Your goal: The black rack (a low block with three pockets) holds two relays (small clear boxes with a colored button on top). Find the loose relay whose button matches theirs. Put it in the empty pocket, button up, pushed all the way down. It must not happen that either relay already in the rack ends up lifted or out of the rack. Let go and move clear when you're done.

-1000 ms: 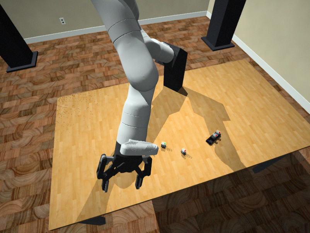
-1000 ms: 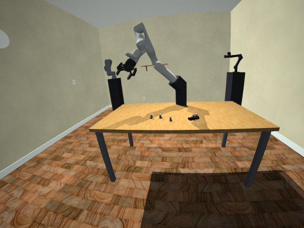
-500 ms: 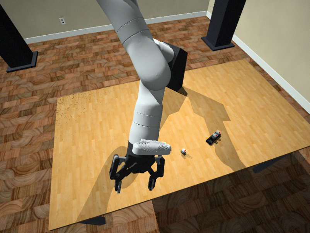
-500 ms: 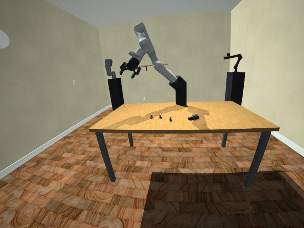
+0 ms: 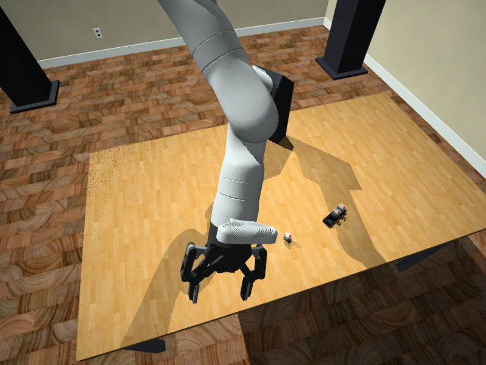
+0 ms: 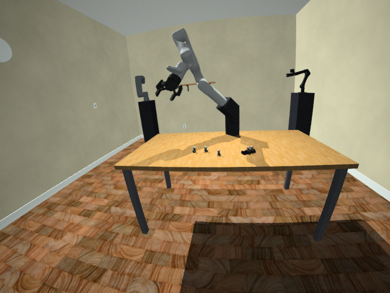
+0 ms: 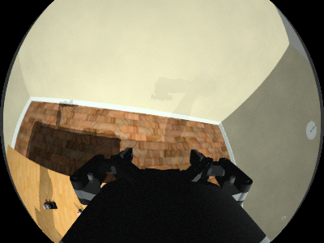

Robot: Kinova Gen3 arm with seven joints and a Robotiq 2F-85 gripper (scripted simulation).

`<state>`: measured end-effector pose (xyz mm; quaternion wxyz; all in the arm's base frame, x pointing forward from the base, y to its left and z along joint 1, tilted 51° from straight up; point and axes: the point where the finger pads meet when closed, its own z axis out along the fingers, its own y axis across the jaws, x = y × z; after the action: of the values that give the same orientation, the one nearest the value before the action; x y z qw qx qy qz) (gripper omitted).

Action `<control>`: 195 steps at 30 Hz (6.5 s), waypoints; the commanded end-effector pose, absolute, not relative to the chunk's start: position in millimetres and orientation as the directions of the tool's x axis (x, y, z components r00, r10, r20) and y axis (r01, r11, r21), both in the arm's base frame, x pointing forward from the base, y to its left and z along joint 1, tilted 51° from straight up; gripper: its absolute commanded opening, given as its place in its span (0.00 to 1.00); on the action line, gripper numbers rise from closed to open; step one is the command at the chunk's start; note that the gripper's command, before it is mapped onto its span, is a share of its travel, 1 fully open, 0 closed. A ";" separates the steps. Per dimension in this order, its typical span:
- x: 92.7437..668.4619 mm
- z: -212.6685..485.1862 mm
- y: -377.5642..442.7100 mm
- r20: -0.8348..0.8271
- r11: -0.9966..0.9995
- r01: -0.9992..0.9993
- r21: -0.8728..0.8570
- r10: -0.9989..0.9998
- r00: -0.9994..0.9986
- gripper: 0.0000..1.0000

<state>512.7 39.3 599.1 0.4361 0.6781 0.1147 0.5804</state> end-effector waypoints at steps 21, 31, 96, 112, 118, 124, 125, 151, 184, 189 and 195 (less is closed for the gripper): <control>524.1 581.6 65.8 0.735 -0.644 -0.356 0.677 0.622 0.271 1.00; 529.7 570.9 79.6 0.757 -0.671 -0.354 0.652 0.600 0.257 1.00; 561.1 485.2 152.5 0.875 -0.809 -0.334 0.483 0.433 0.216 1.00; 569.6 449.7 171.5 0.904 -0.845 -0.329 0.422 0.367 0.218 1.00; 569.6 449.7 171.5 0.904 -0.845 -0.329 0.422 0.367 0.218 1.00; 573.3 430.9 180.0 0.917 -0.860 -0.327 0.390 0.332 0.222 1.00; 573.3 430.9 180.0 0.917 -0.860 -0.327 0.390 0.332 0.222 1.00; 581.9 371.6 200.5 0.945 -0.896 -0.332 0.295 0.222 0.241 1.00; 586.1 309.6 214.3 0.957 -0.915 -0.350 0.202 0.108 0.269 1.00; 586.5 288.9 217.4 0.958 -0.917 -0.360 0.172 0.070 0.279 1.00; 586.3 268.2 219.9 0.957 -0.918 -0.371 0.143 0.032 0.288 1.00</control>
<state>585.4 218.6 279.3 0.1703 0.7820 -0.1083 0.5898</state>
